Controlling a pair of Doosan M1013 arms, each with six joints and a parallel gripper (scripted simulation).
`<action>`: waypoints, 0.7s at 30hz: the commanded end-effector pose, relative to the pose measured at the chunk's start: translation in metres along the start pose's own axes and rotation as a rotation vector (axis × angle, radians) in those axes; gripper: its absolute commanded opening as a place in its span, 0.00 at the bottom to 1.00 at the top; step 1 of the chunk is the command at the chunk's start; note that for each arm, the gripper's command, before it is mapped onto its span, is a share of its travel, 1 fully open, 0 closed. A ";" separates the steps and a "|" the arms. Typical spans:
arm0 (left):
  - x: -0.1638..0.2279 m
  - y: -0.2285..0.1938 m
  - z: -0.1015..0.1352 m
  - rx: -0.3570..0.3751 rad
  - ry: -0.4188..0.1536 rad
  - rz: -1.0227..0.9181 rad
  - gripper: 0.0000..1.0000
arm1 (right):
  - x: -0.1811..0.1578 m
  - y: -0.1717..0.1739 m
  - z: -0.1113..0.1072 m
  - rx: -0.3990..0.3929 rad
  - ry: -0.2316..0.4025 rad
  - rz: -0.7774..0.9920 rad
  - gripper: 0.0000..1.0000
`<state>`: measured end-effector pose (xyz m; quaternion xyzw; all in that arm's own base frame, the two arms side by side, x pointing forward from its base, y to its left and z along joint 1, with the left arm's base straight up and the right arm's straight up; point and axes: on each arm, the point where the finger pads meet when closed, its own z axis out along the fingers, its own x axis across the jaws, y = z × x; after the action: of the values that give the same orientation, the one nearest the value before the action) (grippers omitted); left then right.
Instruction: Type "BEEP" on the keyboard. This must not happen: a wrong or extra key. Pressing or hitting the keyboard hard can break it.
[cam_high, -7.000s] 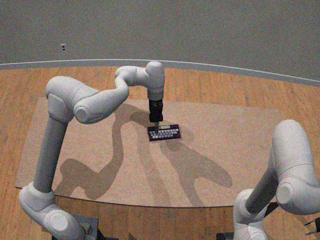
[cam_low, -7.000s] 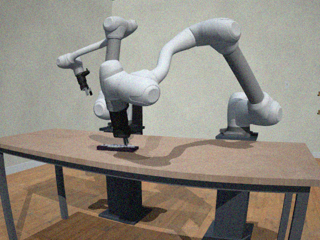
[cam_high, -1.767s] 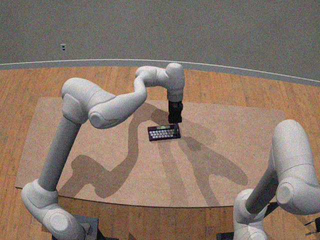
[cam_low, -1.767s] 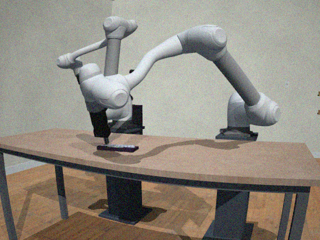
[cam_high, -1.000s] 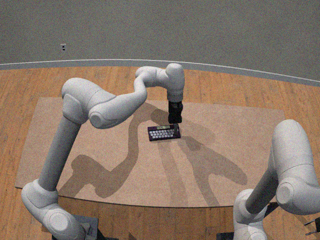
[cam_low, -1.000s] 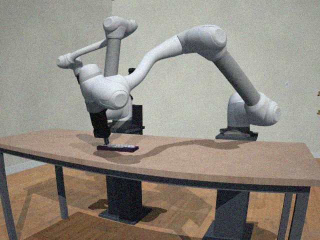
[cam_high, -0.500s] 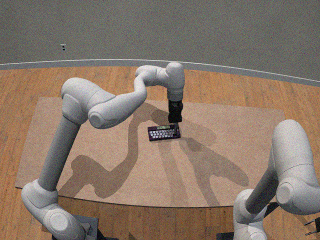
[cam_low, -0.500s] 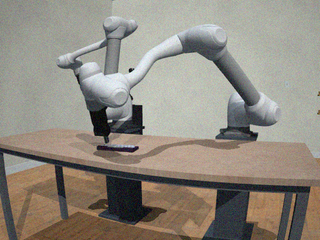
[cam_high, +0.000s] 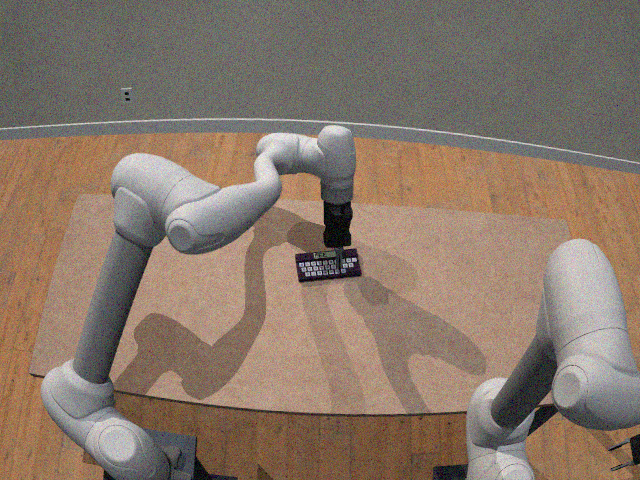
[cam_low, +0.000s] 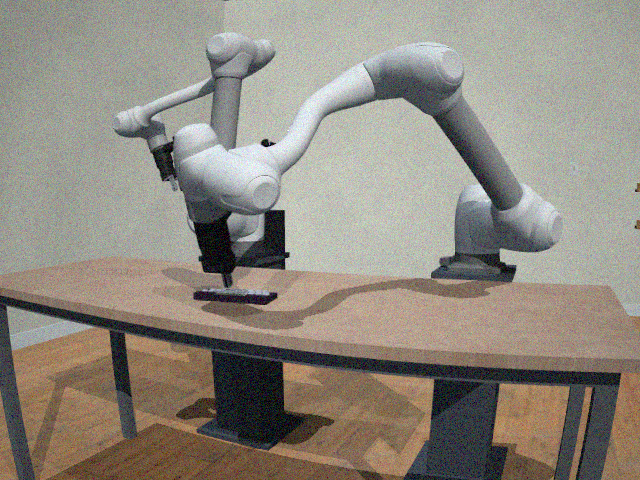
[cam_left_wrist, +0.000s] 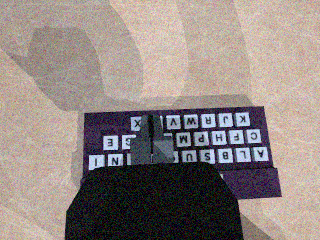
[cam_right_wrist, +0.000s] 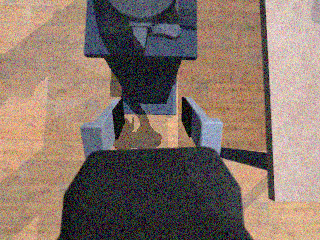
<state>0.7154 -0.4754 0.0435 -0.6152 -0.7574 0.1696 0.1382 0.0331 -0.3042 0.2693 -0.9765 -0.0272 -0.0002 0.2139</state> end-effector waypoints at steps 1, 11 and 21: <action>0.025 0.002 -0.005 -0.012 -0.001 0.002 0.00 | 0.002 -0.002 0.001 0.005 0.009 -0.005 1.00; 0.051 0.002 -0.005 -0.012 -0.001 0.002 0.00 | 0.002 -0.002 0.001 0.005 0.009 -0.005 1.00; 0.049 0.004 0.002 -0.009 0.001 0.001 0.00 | 0.002 -0.002 0.001 0.005 0.009 -0.005 1.00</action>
<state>0.7067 -0.4295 0.0432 -0.6148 -0.7582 0.1691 0.1359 0.0331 -0.3042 0.2693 -0.9765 -0.0272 -0.0002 0.2139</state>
